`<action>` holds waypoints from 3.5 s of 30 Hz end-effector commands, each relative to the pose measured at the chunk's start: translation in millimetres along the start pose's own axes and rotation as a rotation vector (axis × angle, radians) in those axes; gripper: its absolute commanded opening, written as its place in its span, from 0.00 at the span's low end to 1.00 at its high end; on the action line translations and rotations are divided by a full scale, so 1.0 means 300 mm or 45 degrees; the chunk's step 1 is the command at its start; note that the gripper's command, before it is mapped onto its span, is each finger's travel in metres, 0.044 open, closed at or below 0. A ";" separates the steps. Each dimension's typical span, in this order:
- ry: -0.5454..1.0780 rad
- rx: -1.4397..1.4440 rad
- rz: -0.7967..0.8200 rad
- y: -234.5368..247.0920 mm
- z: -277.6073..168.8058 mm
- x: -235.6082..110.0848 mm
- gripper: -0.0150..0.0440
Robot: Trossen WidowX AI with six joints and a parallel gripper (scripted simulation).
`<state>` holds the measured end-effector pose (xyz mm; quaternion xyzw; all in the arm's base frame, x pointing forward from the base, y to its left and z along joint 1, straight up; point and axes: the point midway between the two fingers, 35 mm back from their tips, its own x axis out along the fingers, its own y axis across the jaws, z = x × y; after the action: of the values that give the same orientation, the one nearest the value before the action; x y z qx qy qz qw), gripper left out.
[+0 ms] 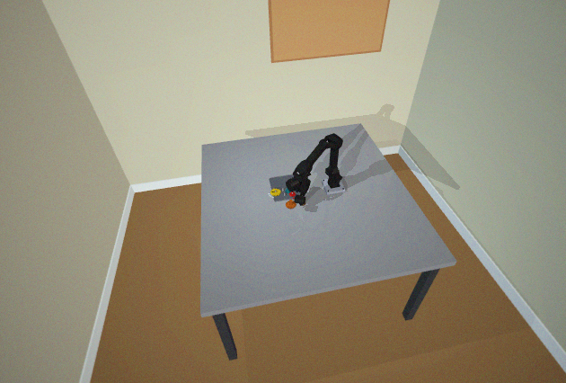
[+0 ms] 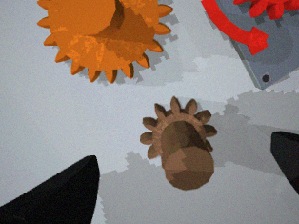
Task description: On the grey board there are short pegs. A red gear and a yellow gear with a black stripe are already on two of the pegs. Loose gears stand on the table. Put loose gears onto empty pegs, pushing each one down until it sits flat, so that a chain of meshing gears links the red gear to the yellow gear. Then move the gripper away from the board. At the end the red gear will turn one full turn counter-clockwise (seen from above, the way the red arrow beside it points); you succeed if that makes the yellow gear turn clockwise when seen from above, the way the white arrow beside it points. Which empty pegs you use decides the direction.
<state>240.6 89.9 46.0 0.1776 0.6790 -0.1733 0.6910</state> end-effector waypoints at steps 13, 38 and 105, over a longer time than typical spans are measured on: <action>0.004 0.005 0.003 0.001 -0.002 0.003 0.31; 0.003 0.005 0.004 0.023 0.019 -0.113 0.25; 0.001 0.006 0.005 -0.008 0.100 -0.434 0.25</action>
<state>256.8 77.8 182.1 0.1809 0.6761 -0.1751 0.6924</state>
